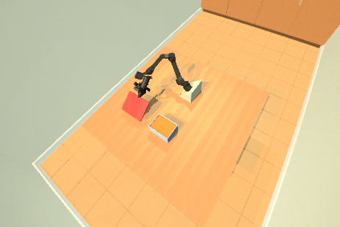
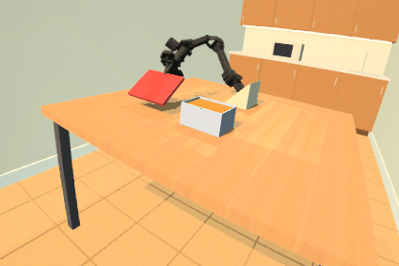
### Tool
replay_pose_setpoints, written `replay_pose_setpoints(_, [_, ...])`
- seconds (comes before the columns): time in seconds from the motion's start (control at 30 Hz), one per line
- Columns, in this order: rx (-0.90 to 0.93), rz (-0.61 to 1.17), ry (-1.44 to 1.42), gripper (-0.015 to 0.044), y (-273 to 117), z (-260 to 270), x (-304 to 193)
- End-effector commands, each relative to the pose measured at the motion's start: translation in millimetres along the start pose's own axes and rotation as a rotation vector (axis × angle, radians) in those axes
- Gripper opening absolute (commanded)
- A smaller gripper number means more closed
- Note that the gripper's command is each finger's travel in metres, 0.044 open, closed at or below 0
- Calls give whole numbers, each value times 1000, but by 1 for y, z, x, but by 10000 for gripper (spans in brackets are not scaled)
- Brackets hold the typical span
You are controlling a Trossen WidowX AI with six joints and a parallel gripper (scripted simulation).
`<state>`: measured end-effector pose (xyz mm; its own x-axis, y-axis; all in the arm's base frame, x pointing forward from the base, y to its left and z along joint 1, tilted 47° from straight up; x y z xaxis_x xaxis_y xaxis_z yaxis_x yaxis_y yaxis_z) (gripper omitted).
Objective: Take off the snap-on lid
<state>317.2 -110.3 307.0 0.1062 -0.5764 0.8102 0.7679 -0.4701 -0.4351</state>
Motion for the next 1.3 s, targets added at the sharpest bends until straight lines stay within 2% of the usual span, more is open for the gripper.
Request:
replay_pose_setpoints(0.0, [15, 1, -4, 0, 2, 0, 0])
replay_pose_setpoints(1.27, [15, -1, -5, 0, 21, -22, -4])
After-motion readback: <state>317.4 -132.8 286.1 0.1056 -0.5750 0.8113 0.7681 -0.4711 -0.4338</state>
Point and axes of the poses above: the point midway between the two fingers, 35 mm back from their tips, its own y axis out along the fingers, its own z axis across the jaws, x = y × z, the point moved 4 cm from there along -y, back along the fingers, and after that the axes turned 10 degrees about -y, right-handed, at the moved point
